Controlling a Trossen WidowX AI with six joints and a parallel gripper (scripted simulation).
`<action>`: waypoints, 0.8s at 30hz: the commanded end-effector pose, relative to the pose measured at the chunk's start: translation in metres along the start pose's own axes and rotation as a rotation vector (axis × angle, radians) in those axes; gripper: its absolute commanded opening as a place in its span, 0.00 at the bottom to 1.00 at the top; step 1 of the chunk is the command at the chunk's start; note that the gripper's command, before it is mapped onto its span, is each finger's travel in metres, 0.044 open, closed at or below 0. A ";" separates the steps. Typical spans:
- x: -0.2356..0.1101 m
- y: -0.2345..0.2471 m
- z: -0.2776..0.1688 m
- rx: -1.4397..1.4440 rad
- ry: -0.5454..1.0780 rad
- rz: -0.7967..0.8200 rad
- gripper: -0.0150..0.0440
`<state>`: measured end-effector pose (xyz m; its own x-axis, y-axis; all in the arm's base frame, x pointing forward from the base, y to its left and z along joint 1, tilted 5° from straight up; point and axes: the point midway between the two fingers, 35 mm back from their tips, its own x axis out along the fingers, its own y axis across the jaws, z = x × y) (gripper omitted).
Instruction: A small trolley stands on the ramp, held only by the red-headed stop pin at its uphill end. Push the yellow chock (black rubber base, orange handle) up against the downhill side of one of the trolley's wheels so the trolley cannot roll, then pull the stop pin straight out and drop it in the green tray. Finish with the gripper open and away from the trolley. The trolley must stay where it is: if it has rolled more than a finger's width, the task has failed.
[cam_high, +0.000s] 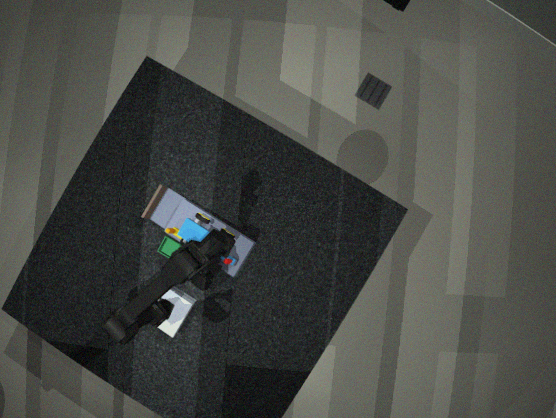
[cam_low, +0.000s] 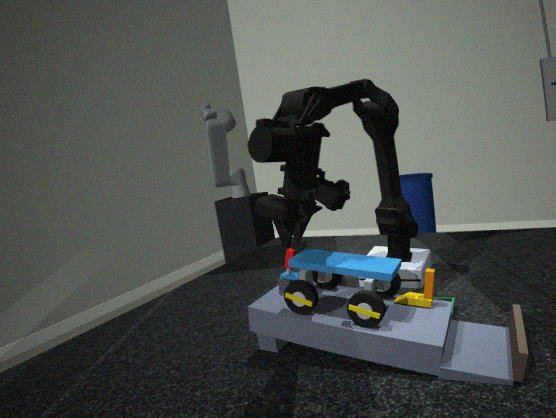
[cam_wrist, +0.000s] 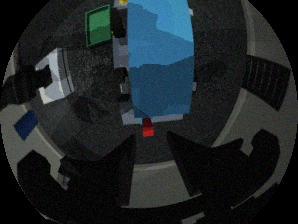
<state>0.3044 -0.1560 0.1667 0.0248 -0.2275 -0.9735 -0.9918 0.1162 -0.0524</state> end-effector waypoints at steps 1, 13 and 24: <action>0.009 0.002 0.000 -0.007 0.003 0.009 0.58; 0.013 0.003 0.000 -0.007 0.003 0.009 0.58; 0.028 0.001 0.000 -0.007 0.003 0.009 0.58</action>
<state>0.3055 -0.1614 0.1474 0.0254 -0.2294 -0.9730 -0.9918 0.1163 -0.0534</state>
